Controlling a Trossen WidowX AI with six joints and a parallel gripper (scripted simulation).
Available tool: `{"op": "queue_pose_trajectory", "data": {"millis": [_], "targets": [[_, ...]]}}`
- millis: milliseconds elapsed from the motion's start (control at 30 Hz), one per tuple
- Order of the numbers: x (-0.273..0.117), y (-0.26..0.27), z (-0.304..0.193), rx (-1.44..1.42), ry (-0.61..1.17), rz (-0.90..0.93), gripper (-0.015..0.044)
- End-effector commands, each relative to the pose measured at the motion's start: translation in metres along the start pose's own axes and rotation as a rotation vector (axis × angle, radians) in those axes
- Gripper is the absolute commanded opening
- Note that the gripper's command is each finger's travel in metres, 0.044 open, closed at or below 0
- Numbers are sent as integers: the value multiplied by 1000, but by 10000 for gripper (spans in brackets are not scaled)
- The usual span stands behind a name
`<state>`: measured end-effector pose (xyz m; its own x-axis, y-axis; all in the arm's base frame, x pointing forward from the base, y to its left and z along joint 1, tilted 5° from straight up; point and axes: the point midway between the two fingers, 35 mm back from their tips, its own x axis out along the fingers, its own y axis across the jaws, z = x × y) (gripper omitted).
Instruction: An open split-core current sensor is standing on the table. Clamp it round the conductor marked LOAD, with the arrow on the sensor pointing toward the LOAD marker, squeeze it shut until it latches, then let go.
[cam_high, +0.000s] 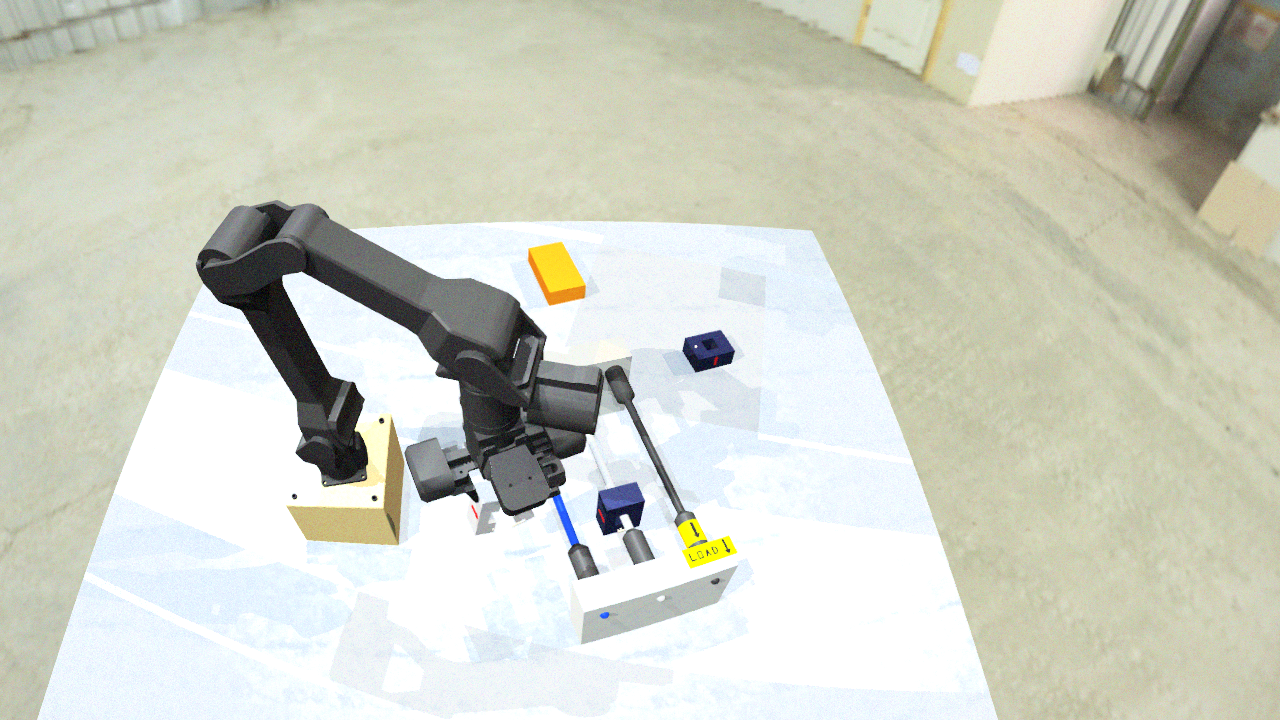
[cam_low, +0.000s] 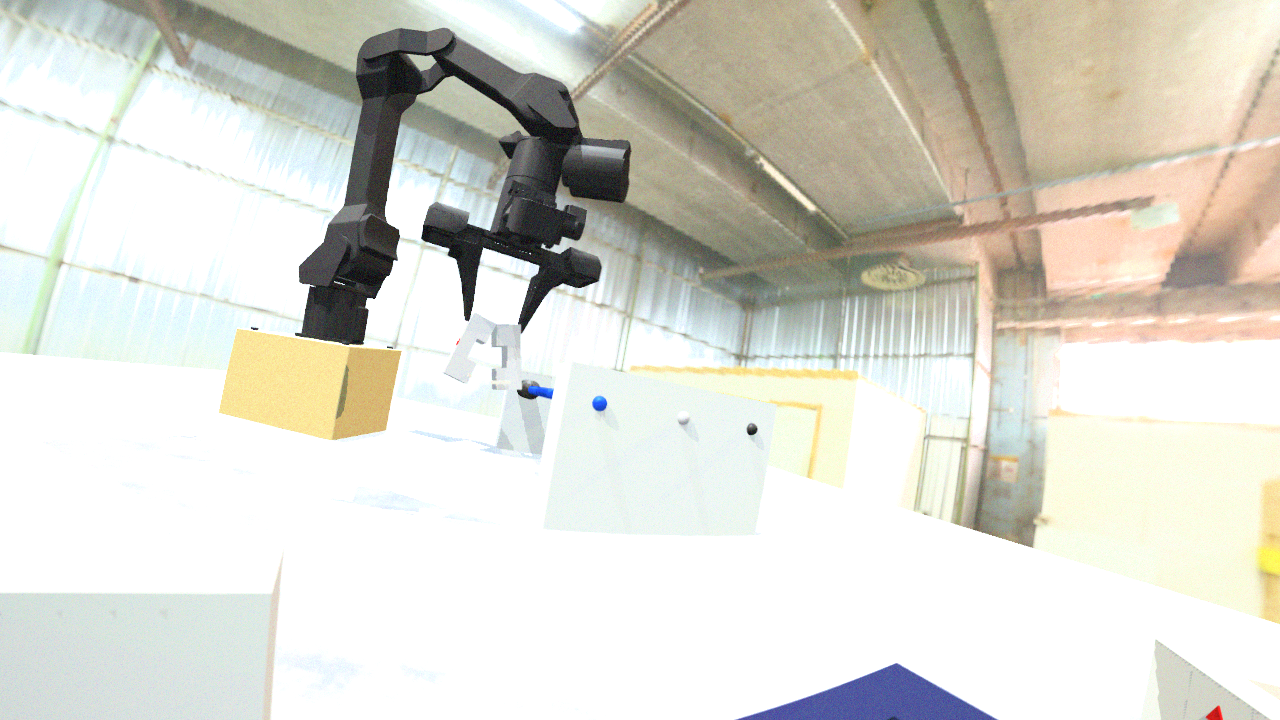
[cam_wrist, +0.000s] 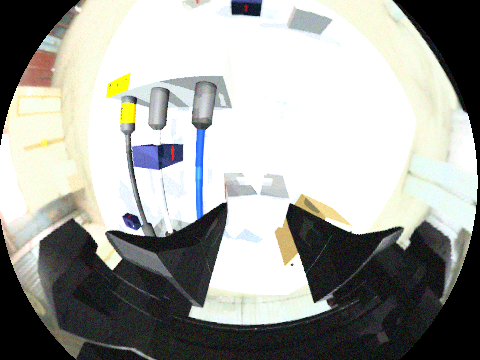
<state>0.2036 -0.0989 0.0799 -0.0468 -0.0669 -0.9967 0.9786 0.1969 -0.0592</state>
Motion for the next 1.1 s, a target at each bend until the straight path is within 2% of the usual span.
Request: {"op": "queue_pose_trajectory", "data": {"millis": [0,300,1067], "targets": [[-27,0,-1,6,-11,10,0],[-37,8,-3,9,-10,10,0],[-48,118,-12,66,-7,19,0]]}}
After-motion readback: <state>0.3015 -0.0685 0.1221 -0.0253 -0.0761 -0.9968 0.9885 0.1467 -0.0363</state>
